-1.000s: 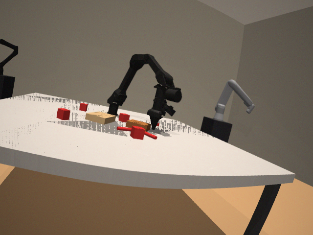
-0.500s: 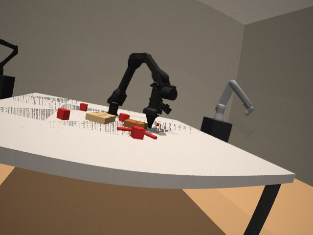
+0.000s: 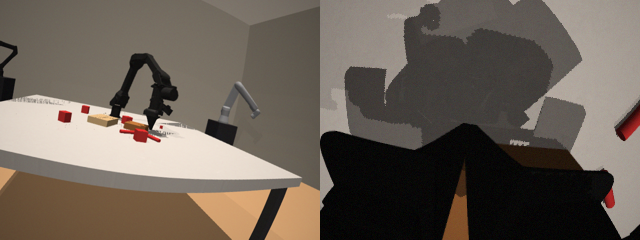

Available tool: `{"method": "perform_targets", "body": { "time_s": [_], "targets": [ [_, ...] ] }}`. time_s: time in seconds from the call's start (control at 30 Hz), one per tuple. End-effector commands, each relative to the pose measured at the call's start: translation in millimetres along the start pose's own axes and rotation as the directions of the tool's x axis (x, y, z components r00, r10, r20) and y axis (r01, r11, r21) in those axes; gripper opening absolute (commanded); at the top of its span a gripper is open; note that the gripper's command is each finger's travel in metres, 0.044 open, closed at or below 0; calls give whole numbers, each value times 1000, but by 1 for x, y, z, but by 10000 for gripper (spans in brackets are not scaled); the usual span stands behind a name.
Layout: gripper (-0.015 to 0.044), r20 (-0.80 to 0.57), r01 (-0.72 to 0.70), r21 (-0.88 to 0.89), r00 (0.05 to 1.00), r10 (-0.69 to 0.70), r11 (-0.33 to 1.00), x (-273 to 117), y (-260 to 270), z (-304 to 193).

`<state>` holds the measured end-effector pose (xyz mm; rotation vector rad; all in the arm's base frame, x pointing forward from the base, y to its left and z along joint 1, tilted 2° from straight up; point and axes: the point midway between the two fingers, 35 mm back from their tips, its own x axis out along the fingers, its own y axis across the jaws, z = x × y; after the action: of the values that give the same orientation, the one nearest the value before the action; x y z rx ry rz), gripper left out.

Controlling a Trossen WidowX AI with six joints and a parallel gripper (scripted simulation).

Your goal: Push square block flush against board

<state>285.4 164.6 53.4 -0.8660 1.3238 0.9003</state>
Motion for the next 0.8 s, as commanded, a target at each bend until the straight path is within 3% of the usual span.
{"method": "perform_targets", "body": {
  "time_s": [0.0, 0.77],
  "targets": [
    [0, -9, -2, -1, 1000, 2, 1000, 2, 0, 3],
    [0, -6, -2, -1, 1000, 2, 1000, 3, 0, 41]
  ]
}}
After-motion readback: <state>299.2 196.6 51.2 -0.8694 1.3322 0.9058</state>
